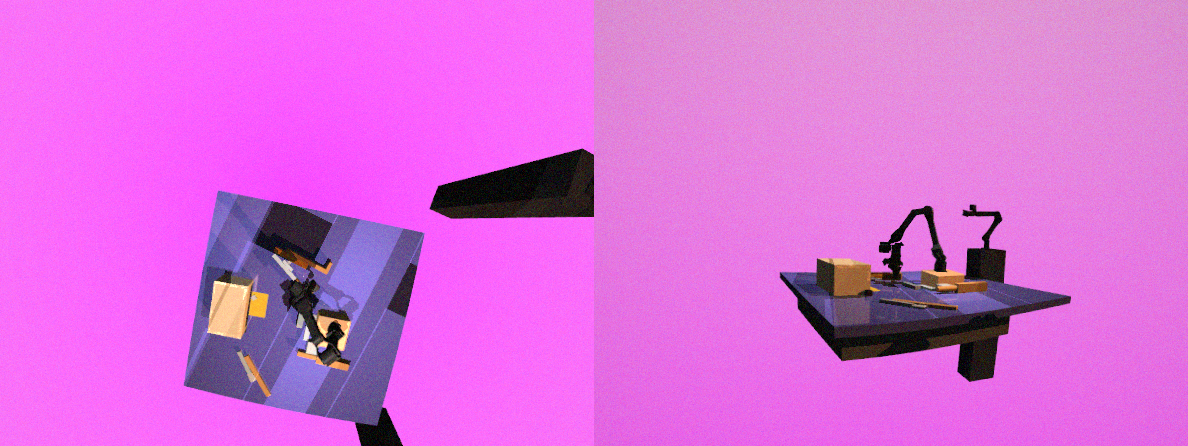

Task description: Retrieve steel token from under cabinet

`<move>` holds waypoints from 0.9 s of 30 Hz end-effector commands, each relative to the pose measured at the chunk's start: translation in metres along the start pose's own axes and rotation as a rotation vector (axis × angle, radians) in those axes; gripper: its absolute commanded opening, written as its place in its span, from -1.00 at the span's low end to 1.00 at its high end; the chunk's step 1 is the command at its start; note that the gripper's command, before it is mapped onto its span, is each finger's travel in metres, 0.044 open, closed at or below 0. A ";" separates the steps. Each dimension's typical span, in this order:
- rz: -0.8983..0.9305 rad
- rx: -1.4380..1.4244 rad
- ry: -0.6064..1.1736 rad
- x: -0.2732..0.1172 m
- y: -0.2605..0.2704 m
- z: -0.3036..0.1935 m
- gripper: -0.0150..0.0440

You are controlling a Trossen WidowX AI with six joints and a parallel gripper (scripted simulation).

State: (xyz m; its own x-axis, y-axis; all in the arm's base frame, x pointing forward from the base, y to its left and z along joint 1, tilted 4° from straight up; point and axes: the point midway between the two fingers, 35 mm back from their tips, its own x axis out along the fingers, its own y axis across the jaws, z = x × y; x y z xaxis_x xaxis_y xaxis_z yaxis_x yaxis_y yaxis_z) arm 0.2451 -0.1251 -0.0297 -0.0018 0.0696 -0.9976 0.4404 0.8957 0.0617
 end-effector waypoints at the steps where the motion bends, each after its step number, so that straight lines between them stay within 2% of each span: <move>1: -0.009 0.008 -0.024 -0.004 -0.006 0.008 -0.49; 27: -0.011 0.008 -0.025 -0.005 -0.025 0.017 -0.49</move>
State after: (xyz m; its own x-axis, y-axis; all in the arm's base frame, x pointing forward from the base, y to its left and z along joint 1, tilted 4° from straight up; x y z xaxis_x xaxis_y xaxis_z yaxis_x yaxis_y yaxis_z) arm 0.2440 -0.1455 -0.0318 -0.0046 0.0705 -0.9975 0.4403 0.8958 0.0613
